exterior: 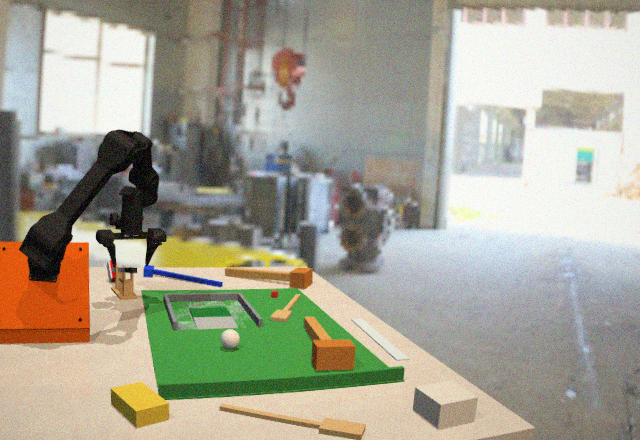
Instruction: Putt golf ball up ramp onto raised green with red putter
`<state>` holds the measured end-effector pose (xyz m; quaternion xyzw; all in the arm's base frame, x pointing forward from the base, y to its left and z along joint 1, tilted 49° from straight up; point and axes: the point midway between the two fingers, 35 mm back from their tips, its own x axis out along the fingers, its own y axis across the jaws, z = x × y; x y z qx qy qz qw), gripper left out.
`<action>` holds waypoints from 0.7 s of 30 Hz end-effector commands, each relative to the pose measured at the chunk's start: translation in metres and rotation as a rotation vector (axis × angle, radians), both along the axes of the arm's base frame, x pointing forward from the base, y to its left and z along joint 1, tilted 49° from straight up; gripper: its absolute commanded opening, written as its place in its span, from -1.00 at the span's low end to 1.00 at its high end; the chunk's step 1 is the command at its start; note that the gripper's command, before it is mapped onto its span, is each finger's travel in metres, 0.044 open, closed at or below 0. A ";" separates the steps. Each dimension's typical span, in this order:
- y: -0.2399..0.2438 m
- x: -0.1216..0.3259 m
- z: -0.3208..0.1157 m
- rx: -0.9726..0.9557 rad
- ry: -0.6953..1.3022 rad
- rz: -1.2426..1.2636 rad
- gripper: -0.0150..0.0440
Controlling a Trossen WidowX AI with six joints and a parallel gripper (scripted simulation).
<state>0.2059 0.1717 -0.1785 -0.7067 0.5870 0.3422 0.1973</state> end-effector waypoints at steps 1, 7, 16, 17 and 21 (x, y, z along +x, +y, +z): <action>-0.015 0.002 -0.012 -0.005 0.000 0.000 1.00; -0.016 0.002 -0.014 -0.005 0.000 0.000 1.00; -0.025 0.004 -0.021 -0.005 -0.001 0.001 1.00; -0.026 0.004 -0.022 -0.005 -0.001 0.000 1.00; -0.031 0.004 -0.027 -0.006 -0.001 0.000 1.00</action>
